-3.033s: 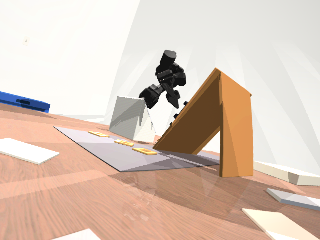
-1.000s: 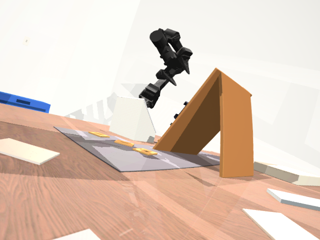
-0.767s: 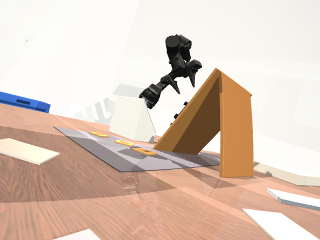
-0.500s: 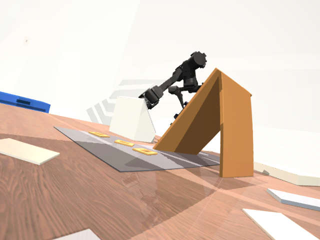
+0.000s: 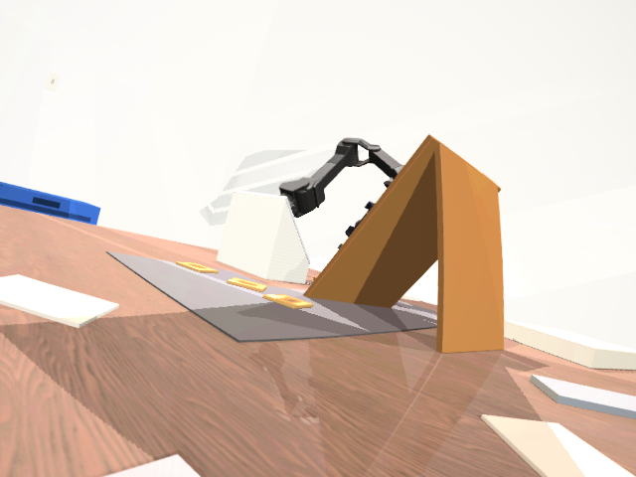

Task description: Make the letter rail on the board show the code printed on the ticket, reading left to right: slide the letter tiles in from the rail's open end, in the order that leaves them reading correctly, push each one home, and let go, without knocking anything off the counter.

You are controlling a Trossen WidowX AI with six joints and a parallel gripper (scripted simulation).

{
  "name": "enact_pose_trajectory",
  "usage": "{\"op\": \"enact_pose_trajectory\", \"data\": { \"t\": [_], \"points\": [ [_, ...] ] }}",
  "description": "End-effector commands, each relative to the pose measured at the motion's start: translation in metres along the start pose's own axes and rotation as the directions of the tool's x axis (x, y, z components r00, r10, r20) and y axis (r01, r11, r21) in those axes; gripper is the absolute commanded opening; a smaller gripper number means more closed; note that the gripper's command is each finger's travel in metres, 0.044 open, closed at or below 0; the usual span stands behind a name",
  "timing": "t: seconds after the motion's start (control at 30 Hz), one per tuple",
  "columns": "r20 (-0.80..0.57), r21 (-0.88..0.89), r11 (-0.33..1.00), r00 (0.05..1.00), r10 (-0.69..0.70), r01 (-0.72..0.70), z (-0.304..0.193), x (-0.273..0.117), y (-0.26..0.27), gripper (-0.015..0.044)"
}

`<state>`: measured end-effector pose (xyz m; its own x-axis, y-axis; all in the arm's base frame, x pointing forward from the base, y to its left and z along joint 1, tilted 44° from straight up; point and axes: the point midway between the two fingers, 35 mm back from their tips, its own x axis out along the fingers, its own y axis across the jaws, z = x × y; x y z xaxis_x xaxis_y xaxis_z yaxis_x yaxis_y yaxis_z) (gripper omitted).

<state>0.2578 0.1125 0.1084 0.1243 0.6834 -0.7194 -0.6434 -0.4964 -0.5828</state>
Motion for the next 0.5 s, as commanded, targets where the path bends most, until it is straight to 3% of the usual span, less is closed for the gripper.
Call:
{"op": "enact_pose_trajectory", "data": {
  "t": [0.0, 0.47],
  "points": [
    [0.020, -0.178, 0.984, 1.000, 0.008, -0.004, 0.039, 0.025, -0.018, 0.0340],
    [0.025, -0.204, 0.979, 1.000, 0.008, -0.002, 0.046, 0.046, -0.017, 0.0340]
  ]
}}
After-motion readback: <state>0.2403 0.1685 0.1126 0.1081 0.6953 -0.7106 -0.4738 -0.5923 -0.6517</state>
